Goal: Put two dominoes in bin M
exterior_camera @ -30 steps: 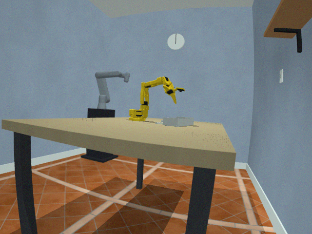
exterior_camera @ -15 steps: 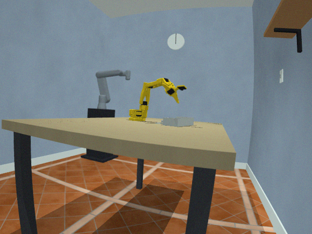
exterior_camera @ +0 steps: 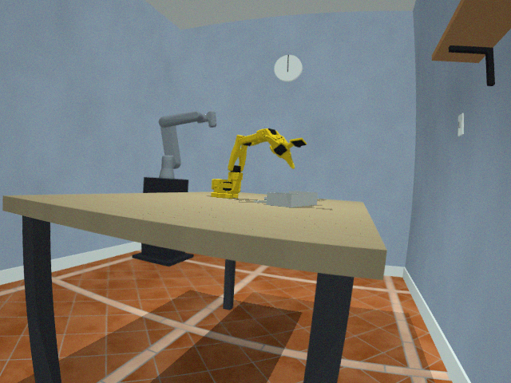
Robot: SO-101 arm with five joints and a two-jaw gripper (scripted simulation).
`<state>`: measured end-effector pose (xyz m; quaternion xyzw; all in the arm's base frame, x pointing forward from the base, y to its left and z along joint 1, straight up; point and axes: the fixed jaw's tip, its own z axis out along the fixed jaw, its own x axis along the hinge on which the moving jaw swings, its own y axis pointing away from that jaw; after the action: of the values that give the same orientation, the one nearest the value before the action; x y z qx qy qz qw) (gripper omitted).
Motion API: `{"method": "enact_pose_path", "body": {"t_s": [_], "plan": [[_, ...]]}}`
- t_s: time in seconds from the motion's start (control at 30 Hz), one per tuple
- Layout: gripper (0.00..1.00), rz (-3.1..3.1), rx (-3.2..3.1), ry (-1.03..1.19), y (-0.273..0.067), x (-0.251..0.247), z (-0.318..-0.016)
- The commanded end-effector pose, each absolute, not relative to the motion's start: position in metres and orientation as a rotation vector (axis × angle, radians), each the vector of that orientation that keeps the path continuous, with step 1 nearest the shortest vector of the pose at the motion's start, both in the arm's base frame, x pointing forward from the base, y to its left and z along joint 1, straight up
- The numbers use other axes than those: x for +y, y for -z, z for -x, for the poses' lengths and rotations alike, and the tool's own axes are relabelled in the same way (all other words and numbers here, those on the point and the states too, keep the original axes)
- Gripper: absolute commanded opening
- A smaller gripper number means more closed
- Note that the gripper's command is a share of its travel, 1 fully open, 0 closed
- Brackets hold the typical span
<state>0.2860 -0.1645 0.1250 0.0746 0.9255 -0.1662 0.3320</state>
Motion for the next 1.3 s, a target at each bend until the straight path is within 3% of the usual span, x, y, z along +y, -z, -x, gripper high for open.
{"method": "enact_pose_path", "body": {"t_s": [0.0,0.97,1.27], "plan": [[1.0,-0.192,2.345,0.476,-0.143,-0.17,-0.289],[1.0,-0.191,2.335,0.48,-0.147,-0.17,-0.289],[1.0,-0.195,2.391,0.454,-0.129,-0.171,-0.29]]}}
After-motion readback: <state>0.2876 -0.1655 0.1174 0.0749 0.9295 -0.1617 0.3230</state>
